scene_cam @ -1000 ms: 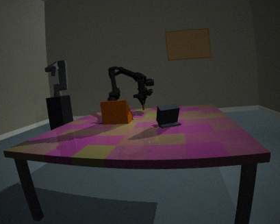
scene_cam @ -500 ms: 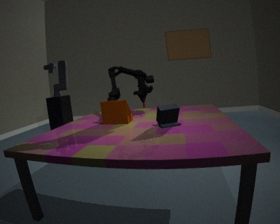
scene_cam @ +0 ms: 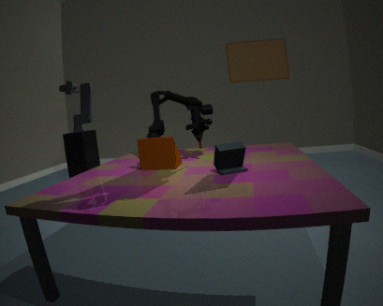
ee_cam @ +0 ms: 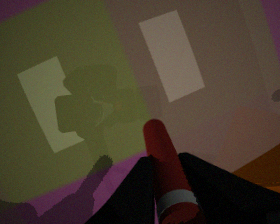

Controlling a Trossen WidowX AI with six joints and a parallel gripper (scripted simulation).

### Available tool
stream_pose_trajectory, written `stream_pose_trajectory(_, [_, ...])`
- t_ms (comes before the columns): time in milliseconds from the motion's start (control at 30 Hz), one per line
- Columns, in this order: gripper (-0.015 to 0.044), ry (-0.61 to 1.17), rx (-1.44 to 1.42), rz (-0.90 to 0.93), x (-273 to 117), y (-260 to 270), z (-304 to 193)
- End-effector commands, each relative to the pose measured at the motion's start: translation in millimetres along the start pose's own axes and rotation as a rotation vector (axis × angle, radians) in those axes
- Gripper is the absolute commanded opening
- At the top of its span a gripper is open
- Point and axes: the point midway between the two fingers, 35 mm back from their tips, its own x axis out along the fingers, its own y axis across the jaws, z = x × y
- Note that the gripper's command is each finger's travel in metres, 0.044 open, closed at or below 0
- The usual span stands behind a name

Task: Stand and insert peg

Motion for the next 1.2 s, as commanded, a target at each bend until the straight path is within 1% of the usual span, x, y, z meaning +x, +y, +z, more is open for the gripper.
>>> stream_pose_trajectory(0, [0.0000,-0.016,-0.009,-0.031,5.1,-5.7,7.1])
stream_pose_trajectory(1167, [0.0000,-0.243,-0.115,-0.302,26.4,-48.9,72.4])
